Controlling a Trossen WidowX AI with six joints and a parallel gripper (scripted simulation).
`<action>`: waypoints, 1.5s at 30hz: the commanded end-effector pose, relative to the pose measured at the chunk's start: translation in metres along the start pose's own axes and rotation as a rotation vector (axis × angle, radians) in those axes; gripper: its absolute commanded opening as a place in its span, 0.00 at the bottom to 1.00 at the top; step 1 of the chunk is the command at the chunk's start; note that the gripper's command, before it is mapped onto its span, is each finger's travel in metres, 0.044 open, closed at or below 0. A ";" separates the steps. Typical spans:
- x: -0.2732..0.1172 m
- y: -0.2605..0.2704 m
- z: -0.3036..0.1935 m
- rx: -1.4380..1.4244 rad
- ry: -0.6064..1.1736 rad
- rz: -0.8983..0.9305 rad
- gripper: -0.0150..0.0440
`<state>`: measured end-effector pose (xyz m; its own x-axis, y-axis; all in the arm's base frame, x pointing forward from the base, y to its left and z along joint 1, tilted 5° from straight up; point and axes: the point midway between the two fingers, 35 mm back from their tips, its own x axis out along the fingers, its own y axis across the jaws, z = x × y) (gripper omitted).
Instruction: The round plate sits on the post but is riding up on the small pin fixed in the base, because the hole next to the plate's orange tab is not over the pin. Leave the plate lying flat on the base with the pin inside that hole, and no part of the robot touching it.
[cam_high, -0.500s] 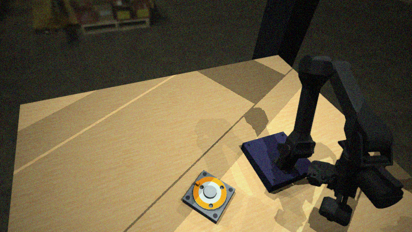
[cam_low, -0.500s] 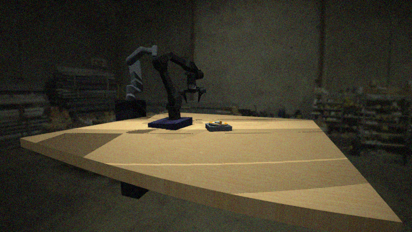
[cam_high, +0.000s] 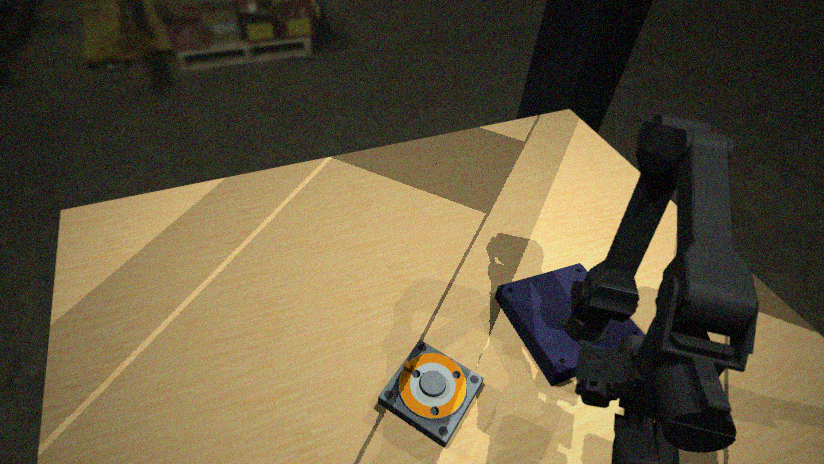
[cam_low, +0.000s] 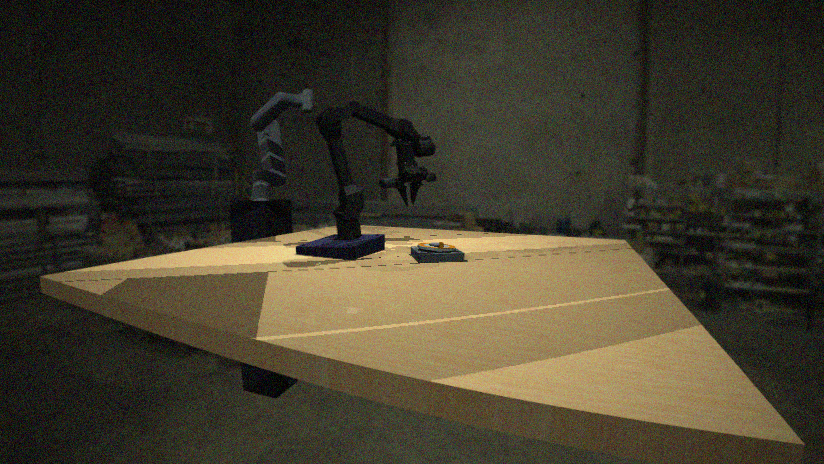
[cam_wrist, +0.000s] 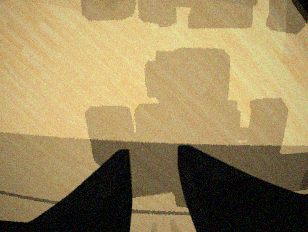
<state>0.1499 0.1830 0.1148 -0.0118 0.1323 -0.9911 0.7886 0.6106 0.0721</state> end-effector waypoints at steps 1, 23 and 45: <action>-0.002 0.029 0.065 -0.175 -0.052 -0.008 0.25; -0.002 0.019 0.255 -0.630 -0.100 -0.130 0.25; 0.025 -0.012 0.318 -0.782 -0.076 -0.187 0.25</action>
<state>0.3375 -0.0663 0.0708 -0.0235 -0.0604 -0.9979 0.1252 0.9901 -0.0629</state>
